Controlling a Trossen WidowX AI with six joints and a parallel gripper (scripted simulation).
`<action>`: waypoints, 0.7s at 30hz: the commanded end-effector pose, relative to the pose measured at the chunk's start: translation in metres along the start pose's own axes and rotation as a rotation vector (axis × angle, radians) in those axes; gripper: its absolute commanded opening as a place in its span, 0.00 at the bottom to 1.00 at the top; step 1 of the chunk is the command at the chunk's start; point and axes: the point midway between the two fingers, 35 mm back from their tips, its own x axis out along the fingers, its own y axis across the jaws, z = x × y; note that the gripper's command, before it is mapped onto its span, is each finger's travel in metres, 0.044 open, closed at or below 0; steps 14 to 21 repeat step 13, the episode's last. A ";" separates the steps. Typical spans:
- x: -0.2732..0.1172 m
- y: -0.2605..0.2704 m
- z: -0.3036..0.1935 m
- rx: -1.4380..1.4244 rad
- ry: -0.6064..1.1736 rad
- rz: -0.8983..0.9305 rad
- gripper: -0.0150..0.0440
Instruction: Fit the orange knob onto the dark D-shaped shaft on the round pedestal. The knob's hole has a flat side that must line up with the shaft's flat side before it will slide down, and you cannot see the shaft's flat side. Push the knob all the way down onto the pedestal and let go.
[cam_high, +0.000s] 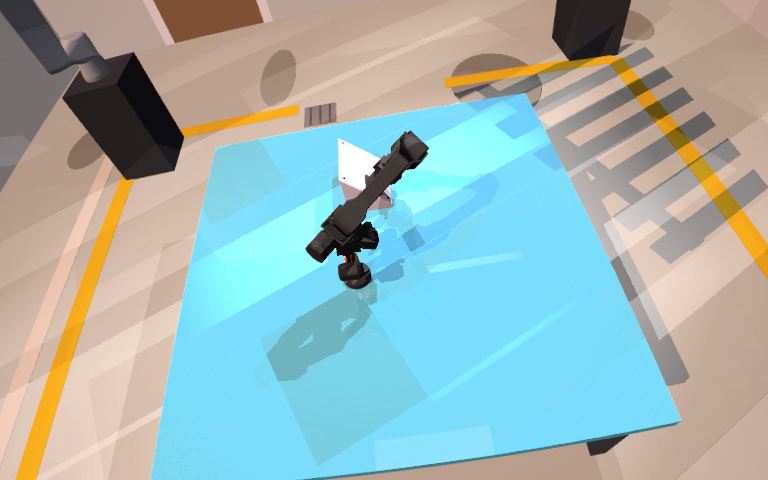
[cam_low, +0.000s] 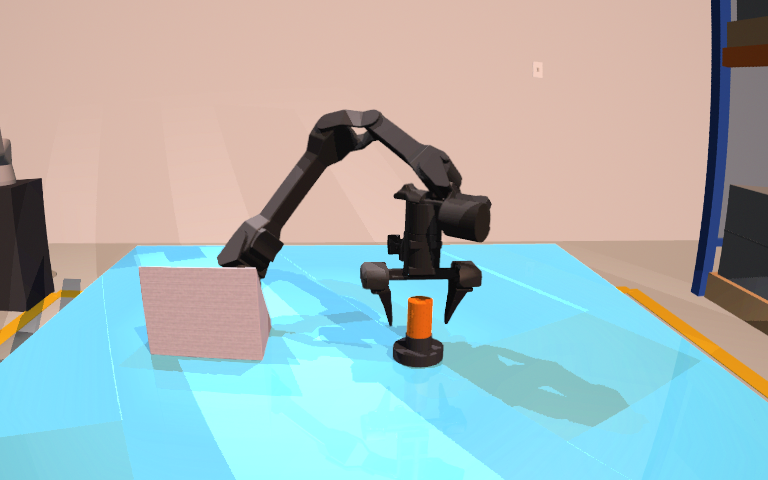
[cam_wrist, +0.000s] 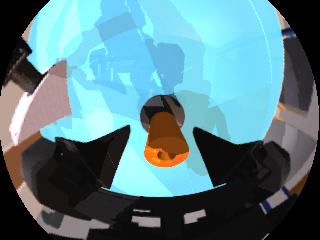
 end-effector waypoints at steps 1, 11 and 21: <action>-0.040 -0.004 -0.004 -0.005 0.012 -0.011 1.00; -0.089 -0.004 -0.003 -0.006 0.010 -0.010 1.00; -0.089 -0.004 -0.003 -0.006 0.010 -0.010 1.00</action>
